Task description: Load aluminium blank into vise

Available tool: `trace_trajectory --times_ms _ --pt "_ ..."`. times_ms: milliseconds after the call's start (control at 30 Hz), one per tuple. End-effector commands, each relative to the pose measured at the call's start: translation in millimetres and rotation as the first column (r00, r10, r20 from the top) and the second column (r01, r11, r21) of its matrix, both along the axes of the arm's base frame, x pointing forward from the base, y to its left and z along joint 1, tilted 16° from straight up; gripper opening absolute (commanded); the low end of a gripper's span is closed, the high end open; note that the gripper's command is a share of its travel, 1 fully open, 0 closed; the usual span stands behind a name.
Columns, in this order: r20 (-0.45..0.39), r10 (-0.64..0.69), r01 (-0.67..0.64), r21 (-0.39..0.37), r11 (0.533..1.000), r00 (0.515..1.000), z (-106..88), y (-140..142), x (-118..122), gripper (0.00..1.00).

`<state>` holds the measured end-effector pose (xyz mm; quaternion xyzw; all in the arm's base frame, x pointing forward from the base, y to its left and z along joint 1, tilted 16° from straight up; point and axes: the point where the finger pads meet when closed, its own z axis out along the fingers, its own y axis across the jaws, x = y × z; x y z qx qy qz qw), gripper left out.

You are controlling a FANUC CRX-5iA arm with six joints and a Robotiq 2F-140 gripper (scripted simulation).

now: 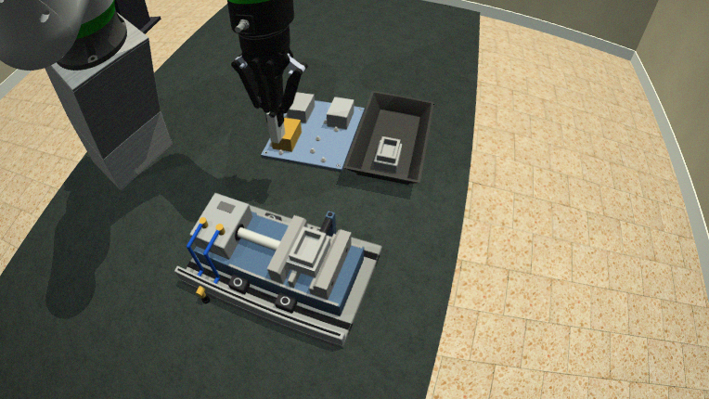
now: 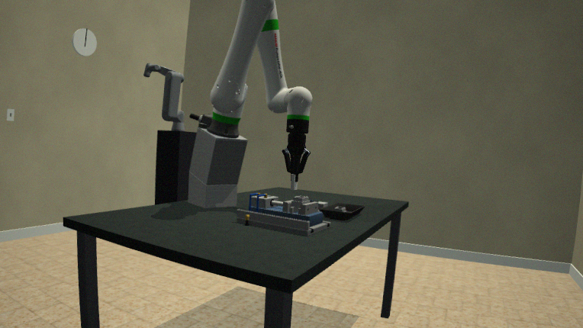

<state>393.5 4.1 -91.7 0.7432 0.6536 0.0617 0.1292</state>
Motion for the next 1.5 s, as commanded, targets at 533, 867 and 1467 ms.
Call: trace_trajectory --times_ms 533,867,1467 --pt "0.000 0.000 0.000 0.000 1.000 1.000 -0.5 0.0 0.2 0.00" --pt "0.000 0.000 0.000 0.000 1.000 1.000 -0.5 0.0 0.2 0.00" --pt "0.001 0.000 0.000 0.000 1.000 1.000 -0.3 0.0 0.2 0.00"
